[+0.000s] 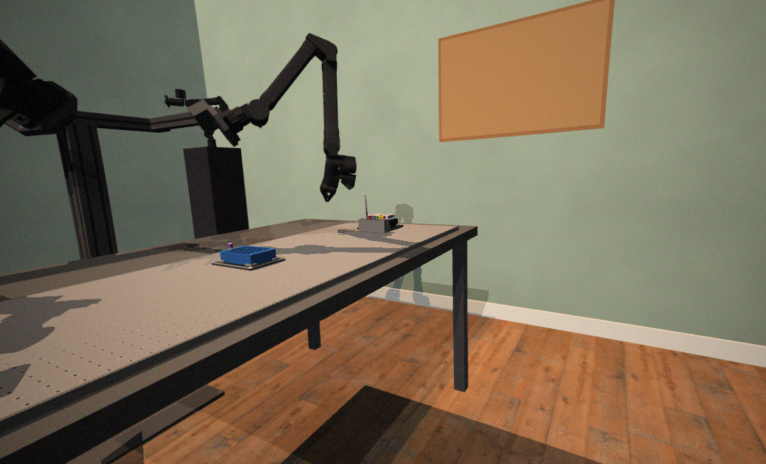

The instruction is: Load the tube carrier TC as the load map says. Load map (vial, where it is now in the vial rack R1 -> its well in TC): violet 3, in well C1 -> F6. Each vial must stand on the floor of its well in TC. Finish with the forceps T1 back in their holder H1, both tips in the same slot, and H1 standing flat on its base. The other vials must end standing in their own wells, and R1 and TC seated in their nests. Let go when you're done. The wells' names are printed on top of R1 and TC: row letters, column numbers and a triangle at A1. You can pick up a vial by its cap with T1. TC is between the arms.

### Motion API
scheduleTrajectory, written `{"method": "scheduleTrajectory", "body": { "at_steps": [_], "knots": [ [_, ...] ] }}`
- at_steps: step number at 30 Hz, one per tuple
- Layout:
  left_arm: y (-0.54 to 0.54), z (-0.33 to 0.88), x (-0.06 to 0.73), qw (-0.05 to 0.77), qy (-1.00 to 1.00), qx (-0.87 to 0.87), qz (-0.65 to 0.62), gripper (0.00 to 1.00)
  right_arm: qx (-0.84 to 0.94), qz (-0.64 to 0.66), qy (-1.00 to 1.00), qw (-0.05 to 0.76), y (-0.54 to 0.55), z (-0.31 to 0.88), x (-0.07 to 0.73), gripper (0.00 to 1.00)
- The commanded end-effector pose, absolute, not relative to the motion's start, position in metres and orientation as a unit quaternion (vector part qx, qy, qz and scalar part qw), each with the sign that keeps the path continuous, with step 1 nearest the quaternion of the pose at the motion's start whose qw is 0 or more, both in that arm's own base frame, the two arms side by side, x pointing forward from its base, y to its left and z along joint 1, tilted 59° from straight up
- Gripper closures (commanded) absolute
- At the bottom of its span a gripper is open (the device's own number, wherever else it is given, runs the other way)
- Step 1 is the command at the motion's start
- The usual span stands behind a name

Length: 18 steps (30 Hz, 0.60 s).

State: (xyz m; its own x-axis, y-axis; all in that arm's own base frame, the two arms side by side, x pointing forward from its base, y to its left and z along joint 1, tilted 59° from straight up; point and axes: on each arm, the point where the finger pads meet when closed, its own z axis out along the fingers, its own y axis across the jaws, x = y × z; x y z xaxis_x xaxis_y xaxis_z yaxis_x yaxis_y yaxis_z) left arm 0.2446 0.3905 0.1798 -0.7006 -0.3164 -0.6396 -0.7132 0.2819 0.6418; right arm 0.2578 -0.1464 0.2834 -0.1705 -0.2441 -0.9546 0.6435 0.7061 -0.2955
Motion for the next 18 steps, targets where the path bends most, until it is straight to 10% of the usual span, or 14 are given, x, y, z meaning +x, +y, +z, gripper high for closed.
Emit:
{"method": "scheduleTrajectory", "body": {
  "at_steps": [1,18],
  "knots": [
    [0.381,0.177,0.235,0.197,0.777,-0.339,0.493,0.76,0.149,-0.354,0.67,0.635,-0.146,0.295,0.258,0.0],
    [0.348,0.144,0.196,0.11,0.8,-0.338,0.482,0.76,0.149,-0.354,0.67,0.635,-0.146,0.295,0.258,0.0]
  ]
}}
